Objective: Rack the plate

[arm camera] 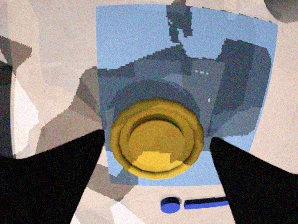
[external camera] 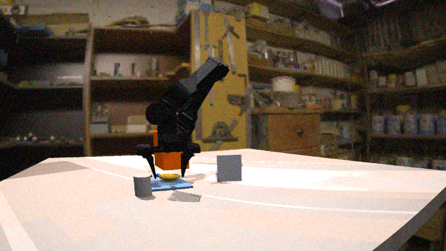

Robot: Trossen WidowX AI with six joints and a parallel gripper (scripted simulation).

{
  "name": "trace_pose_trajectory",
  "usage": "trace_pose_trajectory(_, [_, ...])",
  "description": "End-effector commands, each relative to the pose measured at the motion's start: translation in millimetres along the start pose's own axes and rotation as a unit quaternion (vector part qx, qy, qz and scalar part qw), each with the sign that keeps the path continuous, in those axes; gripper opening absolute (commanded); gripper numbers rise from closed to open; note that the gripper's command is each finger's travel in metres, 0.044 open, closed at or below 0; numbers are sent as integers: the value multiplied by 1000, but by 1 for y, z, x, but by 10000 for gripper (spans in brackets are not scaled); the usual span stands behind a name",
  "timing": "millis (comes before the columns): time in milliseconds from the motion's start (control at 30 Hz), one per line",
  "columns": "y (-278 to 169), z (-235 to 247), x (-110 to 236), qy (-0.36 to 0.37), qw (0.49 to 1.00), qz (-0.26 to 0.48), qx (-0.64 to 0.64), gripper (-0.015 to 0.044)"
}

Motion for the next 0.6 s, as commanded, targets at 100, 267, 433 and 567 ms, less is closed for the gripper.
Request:
trace_pose_trajectory(100, [-1, 1, -5, 3, 1000, 0, -3, 387])
trace_pose_trajectory(267, [-1, 1, -5, 3, 1000, 0, -3, 367])
trace_pose_trajectory(433, [-1, 1, -5, 3, 1000, 0, -3, 347])
trace_pose_trajectory(567, [-1, 1, -5, 3, 1000, 0, -3, 320])
Point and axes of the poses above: the point midway between the two fingers, 35 mm back from their tips, its own x axis back along the fingers, its own z axis across the jaws, y = z × x, the point moved 9 cm from there along x, back along the fingers, and after that the axes turned 6 degrees about -x, right-handed, at the moved point
